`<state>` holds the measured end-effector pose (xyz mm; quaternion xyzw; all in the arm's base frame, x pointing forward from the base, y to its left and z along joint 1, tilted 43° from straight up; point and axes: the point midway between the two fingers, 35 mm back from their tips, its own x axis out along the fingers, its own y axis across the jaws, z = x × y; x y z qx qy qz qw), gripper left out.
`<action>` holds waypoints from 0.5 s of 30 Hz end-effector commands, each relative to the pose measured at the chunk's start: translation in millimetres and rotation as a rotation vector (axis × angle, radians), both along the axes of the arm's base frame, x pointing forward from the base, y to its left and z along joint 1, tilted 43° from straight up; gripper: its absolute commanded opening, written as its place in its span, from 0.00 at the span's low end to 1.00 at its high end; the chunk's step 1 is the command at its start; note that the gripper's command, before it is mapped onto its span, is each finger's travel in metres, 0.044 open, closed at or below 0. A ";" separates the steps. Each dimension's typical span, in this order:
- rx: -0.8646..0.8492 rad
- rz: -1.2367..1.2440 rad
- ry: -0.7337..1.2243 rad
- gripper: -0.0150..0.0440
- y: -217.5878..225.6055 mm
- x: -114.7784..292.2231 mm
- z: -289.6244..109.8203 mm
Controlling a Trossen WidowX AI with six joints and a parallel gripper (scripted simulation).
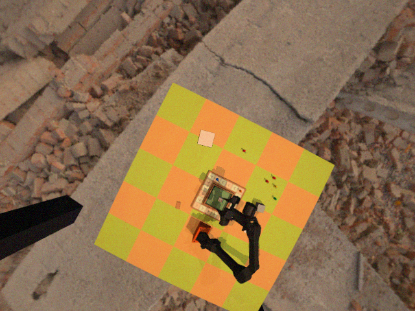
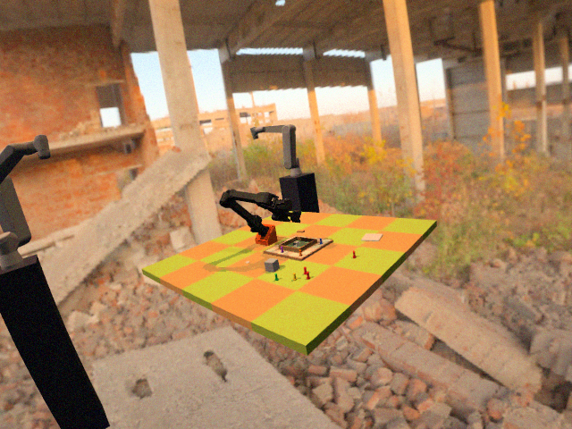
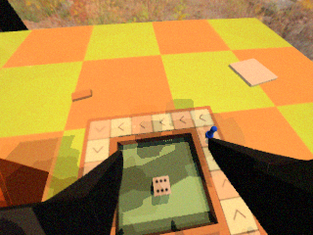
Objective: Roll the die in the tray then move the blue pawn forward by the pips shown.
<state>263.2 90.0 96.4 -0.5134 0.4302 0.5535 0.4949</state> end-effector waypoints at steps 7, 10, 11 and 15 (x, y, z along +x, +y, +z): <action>-0.699 -0.054 -0.031 1.00 -9.7 -3.1 -39.0; -0.840 -0.035 -0.109 1.00 -7.4 0.8 -41.2; -0.840 -0.035 -0.109 1.00 -7.4 0.8 -41.2; -0.765 -0.029 -0.054 1.00 -7.4 -4.0 -43.4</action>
